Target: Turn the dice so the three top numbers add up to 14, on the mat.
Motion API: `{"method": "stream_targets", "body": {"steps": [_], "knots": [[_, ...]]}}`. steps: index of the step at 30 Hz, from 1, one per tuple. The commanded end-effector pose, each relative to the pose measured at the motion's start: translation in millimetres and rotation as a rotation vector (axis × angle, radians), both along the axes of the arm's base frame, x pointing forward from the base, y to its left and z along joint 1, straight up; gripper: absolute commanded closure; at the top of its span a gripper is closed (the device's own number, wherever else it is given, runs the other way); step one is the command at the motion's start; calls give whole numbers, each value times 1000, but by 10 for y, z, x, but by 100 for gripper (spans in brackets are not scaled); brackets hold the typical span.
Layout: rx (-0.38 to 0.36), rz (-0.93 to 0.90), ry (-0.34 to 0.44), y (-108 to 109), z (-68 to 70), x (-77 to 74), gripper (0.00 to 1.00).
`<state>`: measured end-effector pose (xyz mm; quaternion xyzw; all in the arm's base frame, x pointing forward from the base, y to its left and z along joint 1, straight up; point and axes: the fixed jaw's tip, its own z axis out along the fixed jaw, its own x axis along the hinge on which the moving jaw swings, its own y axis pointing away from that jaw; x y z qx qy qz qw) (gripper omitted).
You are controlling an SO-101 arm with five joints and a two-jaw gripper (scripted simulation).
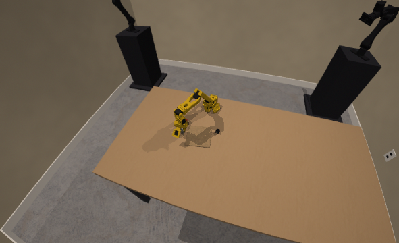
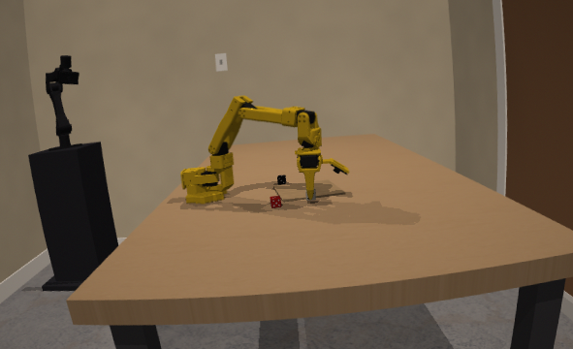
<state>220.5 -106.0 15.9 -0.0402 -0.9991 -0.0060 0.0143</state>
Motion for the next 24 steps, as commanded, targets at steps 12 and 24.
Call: {"method": "stream_targets", "body": {"steps": [12, 24], "knots": [[-44, 0, -86, -51, 482, 57, 100], [-50, 8, -99, -40, 511, 80, 100]]}}
